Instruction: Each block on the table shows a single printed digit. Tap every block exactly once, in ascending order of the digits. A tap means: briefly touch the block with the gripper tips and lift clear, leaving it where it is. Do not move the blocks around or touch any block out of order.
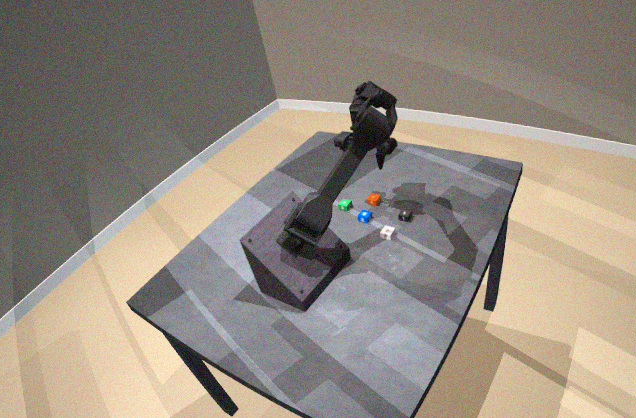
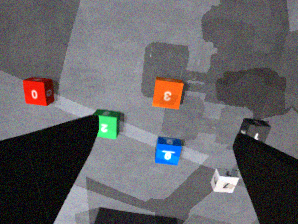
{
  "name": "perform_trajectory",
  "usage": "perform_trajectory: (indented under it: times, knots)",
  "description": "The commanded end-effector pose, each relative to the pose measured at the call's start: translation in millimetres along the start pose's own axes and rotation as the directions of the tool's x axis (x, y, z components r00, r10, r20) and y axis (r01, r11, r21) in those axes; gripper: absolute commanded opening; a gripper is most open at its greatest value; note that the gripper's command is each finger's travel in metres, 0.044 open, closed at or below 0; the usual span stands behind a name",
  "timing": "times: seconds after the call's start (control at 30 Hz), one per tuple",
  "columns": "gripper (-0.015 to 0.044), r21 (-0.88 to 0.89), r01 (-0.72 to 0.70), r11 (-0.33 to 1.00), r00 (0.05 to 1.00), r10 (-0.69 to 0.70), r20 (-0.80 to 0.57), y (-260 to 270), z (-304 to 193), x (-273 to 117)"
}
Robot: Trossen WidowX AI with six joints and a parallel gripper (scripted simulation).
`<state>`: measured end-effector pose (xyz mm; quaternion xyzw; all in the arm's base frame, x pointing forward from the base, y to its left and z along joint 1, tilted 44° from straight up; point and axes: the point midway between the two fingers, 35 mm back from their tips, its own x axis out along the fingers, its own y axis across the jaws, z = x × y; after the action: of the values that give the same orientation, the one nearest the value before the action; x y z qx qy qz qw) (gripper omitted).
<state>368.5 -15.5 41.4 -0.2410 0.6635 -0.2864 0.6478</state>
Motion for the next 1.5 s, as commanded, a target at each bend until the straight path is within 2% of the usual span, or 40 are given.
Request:
perform_trajectory:
  times: [0.0,0.37,0.67,1.47]
  knots:
    - [0.0400,-0.003,0.005,1.000,1.000,-0.005,0.000,-4,-1,0]
    - [0.0400,-0.003,0.005,1.000,1.000,-0.005,0.000,-7,-2,0]
    - [0.0400,-0.004,0.009,1.000,1.000,-0.009,-0.001,-127,-42,-1]
    - [0.0400,-0.004,0.010,1.000,1.000,-0.010,-0.002,-129,-44,-1]
